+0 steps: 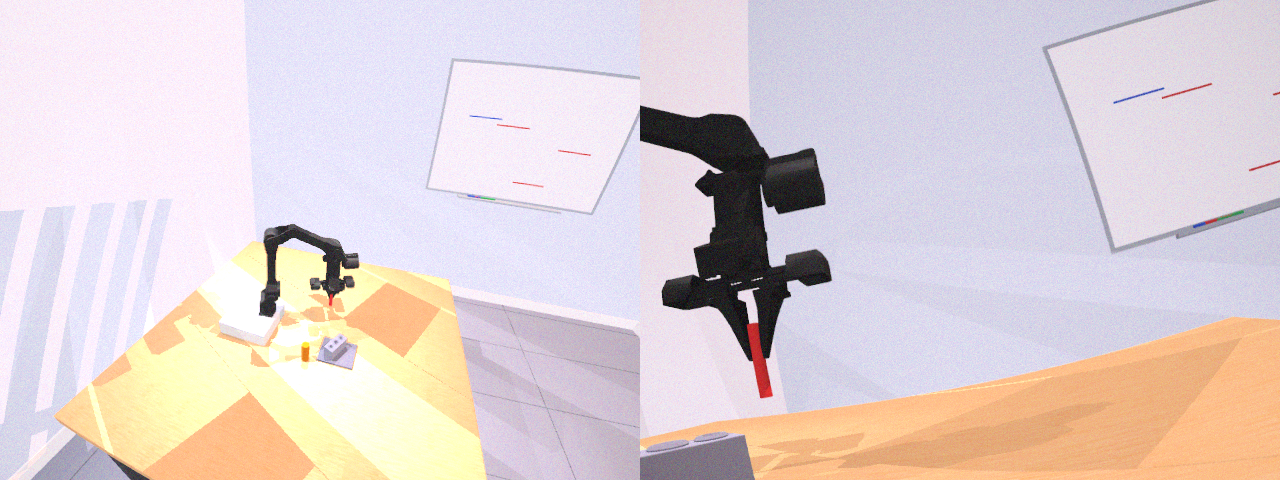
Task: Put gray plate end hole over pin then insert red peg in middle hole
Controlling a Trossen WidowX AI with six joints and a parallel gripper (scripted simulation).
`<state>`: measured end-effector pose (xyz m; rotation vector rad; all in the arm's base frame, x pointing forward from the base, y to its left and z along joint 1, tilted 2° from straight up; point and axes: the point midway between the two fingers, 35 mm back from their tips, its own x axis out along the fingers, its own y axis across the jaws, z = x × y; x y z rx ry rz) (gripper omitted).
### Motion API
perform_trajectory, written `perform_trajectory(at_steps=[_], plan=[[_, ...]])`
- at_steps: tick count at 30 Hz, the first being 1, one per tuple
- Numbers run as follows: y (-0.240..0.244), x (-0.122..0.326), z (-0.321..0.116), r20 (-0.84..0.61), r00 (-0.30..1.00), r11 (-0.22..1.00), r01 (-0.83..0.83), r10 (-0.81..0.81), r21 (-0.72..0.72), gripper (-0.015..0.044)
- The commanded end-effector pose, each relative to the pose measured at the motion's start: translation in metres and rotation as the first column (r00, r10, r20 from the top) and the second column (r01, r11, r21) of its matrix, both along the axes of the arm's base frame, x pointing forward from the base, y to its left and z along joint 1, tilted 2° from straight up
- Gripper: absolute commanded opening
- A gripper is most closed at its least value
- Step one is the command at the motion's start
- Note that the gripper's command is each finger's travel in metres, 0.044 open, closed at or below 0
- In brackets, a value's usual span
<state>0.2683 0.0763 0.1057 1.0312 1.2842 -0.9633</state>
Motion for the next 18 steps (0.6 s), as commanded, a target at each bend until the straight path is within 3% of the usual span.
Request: perform_trajectory(at_steps=[1,18], plan=[[-0.004,0.001,-0.002,-0.008,1.000,1.000,0.000,0.000,-0.003,0.0000],[-0.047,0.024,0.001,-0.006,1.000,1.000,-0.001,0.001,-0.006,0.0000]])
